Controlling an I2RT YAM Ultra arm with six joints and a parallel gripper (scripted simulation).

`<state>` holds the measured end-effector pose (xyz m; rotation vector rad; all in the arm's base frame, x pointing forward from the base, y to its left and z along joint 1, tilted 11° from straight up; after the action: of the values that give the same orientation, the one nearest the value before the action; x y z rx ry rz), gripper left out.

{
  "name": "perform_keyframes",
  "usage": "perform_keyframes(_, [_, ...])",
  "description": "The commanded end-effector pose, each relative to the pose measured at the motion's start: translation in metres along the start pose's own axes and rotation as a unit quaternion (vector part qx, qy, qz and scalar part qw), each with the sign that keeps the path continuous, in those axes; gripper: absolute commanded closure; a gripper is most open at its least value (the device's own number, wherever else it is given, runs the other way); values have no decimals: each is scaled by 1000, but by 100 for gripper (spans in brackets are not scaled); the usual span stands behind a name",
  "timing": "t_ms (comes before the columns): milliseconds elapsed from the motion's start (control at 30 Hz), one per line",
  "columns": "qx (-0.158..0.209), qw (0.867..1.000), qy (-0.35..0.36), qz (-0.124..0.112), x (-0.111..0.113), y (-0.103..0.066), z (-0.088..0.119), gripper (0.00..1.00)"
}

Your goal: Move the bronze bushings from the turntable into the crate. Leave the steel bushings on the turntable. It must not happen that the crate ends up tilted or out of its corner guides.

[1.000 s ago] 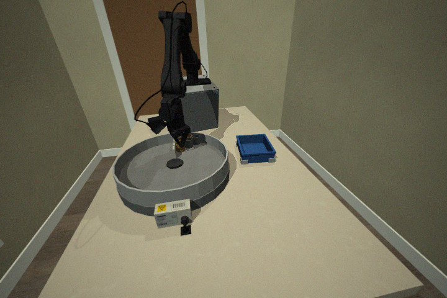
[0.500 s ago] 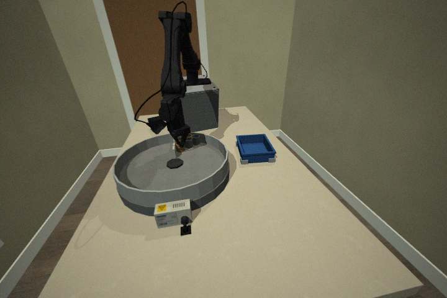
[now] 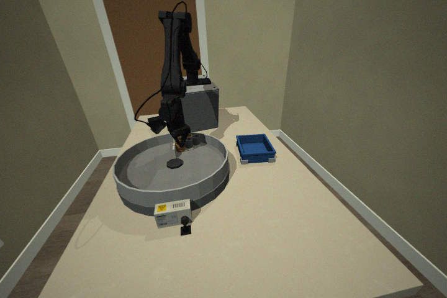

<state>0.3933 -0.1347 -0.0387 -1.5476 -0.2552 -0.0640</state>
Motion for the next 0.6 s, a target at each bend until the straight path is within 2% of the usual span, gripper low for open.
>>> perform_keyframes(0, [-11,1000,4,6,-5,-13,-6,100])
perform_keyframes(167, [-10,1000,3,7,-6,-28,-5,100])
perform_keyframes(333, [-12,1000,2,3,-3,-53,-6,100])
perform_keyframes(400, [-12,1000,2,3,-3,-53,-6,100])
perform_keyframes(567, [-17,1000,1,-6,3,-78,-8,100])
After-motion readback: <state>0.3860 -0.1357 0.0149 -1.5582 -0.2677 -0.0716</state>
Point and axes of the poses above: the point where the finger pads meet when closed, its own y axis out along the fingers, its own x axis across the jaws, z = x × y, the point moved 7 cm from there along -y, back along the fingers, and after that the axes turned 9 degrees about y, right-handed, at the moved point
